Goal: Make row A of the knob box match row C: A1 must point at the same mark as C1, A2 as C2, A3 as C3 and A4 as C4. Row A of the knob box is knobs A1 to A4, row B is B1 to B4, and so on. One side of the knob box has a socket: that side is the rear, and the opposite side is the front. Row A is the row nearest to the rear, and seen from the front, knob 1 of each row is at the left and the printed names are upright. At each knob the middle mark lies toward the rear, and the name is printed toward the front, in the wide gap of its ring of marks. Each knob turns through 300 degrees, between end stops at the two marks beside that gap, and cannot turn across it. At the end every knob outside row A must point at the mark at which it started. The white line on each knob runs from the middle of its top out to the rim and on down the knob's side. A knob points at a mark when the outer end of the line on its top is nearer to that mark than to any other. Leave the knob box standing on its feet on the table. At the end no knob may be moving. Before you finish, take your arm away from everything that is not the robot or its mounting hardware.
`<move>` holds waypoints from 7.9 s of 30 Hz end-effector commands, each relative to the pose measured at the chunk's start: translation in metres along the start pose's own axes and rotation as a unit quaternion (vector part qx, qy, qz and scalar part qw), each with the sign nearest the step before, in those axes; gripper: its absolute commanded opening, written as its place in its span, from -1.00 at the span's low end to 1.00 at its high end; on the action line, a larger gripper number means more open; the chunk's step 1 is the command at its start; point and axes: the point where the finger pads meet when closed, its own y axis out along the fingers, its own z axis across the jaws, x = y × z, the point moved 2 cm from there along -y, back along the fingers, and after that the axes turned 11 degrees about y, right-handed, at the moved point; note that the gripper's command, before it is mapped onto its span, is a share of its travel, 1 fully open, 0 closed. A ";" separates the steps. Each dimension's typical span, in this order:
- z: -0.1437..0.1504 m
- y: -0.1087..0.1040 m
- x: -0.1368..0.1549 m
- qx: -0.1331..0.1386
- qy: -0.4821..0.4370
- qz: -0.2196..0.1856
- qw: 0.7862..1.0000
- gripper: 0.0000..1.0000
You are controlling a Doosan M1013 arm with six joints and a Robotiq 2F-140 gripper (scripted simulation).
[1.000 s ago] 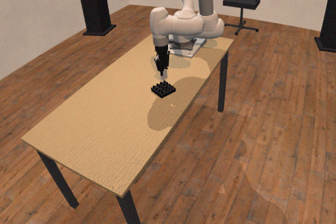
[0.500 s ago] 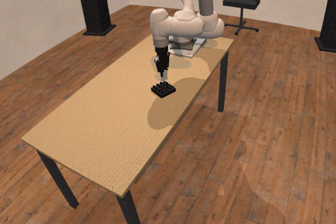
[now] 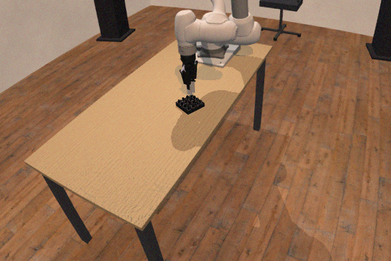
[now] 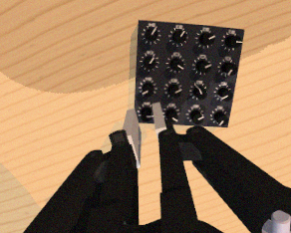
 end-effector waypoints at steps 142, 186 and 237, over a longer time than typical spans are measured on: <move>0.000 0.014 0.000 0.000 -0.037 0.000 0.999 -0.90; 0.000 0.014 0.000 0.000 -0.443 0.000 0.896 -0.90; 0.000 0.010 0.000 0.000 -0.462 0.000 0.887 -0.77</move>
